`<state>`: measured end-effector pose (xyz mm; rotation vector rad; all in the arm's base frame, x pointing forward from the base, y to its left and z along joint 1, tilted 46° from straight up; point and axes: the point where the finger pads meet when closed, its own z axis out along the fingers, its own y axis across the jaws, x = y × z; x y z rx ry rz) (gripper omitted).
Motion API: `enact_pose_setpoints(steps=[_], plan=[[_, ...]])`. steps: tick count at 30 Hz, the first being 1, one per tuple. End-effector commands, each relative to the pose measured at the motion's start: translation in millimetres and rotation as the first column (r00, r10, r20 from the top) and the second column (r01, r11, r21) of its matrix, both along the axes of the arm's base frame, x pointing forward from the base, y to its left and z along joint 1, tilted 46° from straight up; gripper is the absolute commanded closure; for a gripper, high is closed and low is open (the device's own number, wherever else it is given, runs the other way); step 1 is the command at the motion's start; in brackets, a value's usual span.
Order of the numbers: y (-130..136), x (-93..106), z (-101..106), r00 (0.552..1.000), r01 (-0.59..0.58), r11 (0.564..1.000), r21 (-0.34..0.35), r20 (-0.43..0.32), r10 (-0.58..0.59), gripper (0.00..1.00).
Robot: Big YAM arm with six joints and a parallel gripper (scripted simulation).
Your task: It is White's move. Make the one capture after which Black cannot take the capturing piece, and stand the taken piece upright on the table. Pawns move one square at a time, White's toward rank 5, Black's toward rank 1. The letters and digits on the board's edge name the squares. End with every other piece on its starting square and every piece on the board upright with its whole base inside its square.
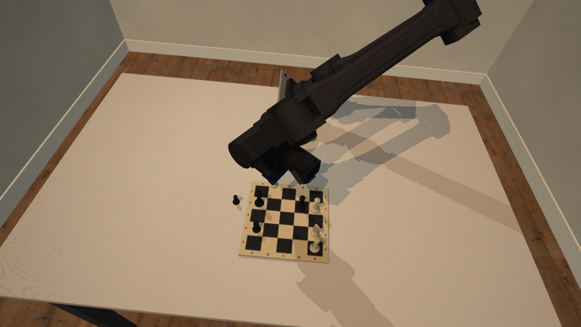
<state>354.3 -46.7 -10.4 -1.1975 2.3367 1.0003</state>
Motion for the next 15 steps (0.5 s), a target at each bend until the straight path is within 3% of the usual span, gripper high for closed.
enact_pose_setpoints(steps=[1, 9, 11, 15], plan=[[5, 0.9, 3, 0.999, -0.038, 0.999, 0.005, 0.011, 0.038, 1.0], [-2, 4.8, 4, 1.0, -0.011, 1.0, -0.002, 0.013, 0.011, 1.0], [3, 26.6, 22, 1.0, 0.002, 1.0, -0.015, 0.026, -0.002, 1.0], [23, 49.5, 42, 0.996, 0.079, 0.997, -0.015, -0.051, -0.08, 1.0]])
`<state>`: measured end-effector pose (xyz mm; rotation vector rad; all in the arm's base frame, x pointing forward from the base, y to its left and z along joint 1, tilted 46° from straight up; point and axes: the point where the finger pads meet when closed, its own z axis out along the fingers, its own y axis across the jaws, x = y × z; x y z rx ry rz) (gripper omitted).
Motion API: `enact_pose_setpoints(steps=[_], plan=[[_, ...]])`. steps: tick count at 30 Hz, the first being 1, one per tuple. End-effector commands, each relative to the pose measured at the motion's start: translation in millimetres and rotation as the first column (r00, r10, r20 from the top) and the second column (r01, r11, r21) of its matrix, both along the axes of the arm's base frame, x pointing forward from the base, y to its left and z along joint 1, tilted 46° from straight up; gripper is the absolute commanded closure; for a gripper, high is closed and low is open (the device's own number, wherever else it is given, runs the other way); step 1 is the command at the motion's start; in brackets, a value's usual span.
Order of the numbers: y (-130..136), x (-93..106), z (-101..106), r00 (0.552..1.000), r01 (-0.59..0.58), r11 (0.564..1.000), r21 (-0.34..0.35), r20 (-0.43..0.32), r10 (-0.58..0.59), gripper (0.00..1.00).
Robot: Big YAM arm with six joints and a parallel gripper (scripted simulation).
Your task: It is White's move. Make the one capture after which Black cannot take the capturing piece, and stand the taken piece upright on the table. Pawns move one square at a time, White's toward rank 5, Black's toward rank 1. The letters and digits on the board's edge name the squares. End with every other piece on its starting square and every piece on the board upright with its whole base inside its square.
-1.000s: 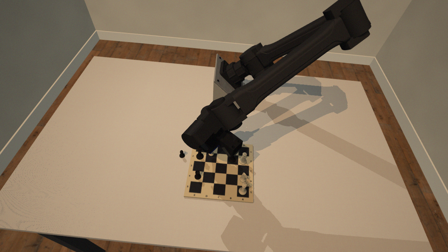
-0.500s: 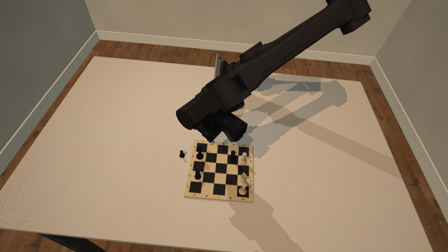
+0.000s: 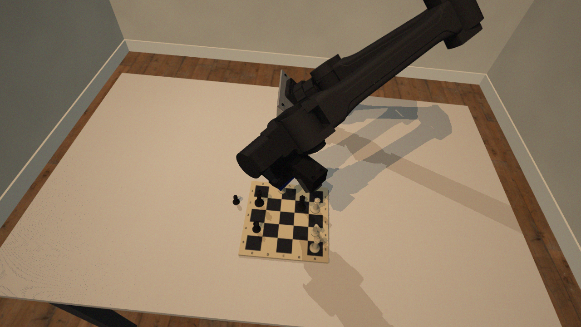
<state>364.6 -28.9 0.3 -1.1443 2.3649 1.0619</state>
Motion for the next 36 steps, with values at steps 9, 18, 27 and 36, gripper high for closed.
enact_pose_setpoints(steps=[9, 18, 27, 36], plan=[[2, 22.5, 12, 0.994, 0.085, 0.996, -0.03, -0.063, -0.087, 1.0], [15, 22.5, 10, 0.996, 0.059, 0.998, -0.028, -0.059, -0.061, 1.0], [29, 21.8, -3, 0.996, 0.06, 0.998, -0.025, -0.059, -0.062, 1.0], [60, 19.4, -33, 0.996, 0.06, 0.998, -0.024, -0.06, -0.061, 1.0]])
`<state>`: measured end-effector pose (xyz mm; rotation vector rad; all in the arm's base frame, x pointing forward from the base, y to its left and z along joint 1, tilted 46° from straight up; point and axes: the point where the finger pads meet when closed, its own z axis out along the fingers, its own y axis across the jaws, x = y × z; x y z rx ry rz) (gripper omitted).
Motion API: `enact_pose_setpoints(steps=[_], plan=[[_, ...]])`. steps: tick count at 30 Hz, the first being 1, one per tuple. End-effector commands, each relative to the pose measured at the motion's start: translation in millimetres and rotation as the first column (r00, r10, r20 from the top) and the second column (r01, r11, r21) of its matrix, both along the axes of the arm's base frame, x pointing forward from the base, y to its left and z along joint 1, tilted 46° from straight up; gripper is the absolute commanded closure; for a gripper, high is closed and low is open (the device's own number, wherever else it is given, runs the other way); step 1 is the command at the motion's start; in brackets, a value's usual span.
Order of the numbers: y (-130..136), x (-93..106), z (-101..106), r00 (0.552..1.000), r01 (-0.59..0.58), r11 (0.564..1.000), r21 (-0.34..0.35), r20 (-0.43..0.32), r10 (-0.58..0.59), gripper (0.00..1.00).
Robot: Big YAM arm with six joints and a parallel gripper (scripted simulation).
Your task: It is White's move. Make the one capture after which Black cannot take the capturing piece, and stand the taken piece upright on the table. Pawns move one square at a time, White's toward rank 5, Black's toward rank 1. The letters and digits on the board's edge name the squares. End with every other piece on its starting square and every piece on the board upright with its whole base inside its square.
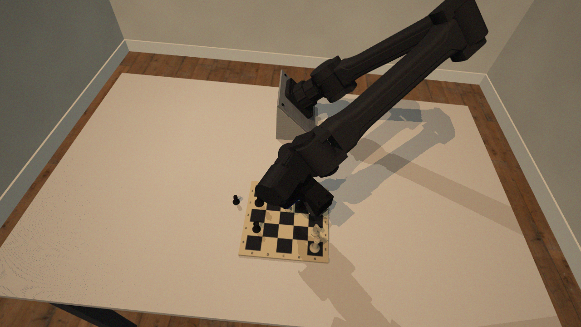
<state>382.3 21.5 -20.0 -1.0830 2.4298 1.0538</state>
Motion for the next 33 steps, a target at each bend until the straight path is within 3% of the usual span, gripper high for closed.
enact_pose_setpoints(steps=[1, 13, 33], plan=[[13, 1.5, -16, 1.0, 0.017, 1.0, 0.002, -0.019, -0.016, 1.0], [32, 0.2, -34, 1.0, 0.016, 1.0, 0.003, -0.02, -0.016, 1.0], [24, 2.2, -34, 0.999, 0.032, 0.999, 0.003, -0.015, -0.032, 1.0]])
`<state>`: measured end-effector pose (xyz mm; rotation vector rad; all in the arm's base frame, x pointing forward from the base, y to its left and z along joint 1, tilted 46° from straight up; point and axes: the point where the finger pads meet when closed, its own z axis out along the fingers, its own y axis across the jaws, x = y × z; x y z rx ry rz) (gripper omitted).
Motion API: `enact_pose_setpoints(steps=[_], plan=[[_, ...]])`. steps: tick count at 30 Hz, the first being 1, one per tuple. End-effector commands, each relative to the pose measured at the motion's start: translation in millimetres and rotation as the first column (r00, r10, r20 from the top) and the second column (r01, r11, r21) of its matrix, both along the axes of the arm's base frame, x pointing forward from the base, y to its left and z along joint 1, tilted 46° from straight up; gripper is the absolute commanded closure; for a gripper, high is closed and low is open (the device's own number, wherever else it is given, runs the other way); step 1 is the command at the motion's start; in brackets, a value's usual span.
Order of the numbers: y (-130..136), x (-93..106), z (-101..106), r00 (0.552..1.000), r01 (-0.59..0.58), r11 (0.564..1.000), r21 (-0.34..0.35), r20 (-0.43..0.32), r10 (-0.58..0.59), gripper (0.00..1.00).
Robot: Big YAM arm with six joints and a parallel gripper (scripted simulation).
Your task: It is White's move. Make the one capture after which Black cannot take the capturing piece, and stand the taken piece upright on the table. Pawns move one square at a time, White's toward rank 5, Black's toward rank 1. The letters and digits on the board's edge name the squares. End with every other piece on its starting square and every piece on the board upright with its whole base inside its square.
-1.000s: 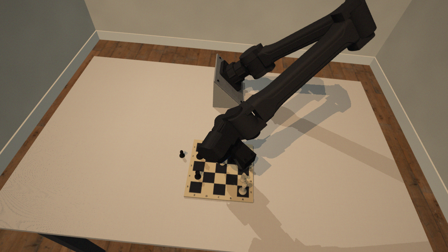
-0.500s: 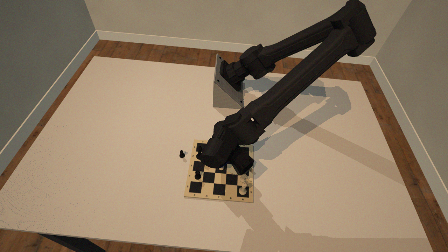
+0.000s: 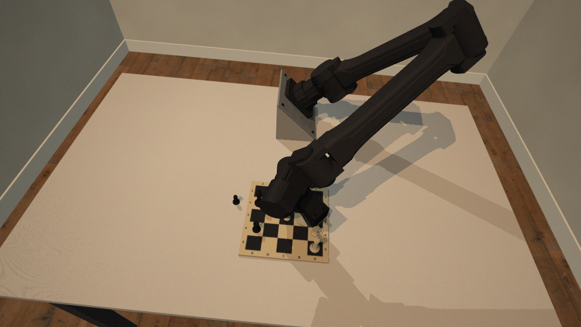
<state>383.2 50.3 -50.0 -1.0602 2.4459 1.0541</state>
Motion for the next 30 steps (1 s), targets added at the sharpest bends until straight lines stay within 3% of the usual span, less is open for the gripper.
enact_pose_setpoints(steps=[1, 30], plan=[[-4.5, 1.2, -4.1, 1.0, 0.016, 1.0, 0.006, -0.003, -0.016, 1.0], [-5.9, 1.1, -4.3, 1.0, 0.01, 1.0, 0.006, 0.008, -0.01, 1.0]])
